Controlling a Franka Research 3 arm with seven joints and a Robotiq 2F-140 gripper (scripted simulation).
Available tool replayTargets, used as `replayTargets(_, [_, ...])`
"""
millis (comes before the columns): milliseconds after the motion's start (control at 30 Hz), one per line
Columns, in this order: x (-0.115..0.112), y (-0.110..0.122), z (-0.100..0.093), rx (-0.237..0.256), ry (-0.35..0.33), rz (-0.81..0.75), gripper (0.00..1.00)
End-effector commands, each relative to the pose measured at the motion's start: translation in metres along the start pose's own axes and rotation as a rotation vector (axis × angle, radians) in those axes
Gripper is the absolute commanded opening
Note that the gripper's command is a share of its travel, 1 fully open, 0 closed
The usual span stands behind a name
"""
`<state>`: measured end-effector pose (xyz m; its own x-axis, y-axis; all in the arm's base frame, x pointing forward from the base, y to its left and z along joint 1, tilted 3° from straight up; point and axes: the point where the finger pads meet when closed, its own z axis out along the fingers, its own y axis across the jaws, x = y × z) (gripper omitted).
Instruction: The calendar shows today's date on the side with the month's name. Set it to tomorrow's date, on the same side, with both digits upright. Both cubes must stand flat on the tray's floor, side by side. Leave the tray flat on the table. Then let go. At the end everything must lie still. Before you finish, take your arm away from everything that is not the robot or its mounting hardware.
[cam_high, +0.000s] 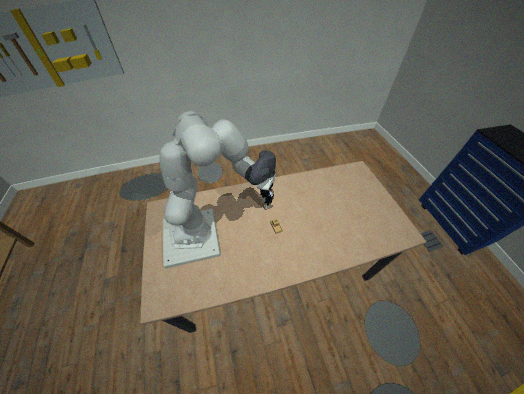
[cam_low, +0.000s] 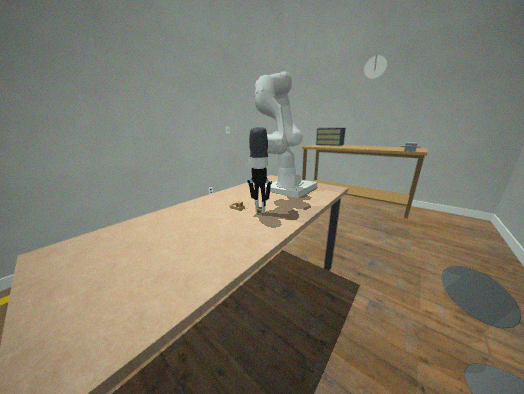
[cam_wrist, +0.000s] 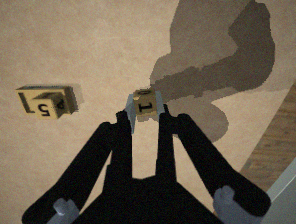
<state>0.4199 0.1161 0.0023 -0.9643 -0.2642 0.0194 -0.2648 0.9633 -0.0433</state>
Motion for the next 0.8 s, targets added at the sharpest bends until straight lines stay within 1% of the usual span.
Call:
replayTargets(0, [-0.0007, 0.0003, -0.0006, 0.001, -0.004, -0.004, 0.17])
replayTargets(767, [-0.0008, 0.0003, 0.0018, 0.001, -0.004, -0.004, 0.17])
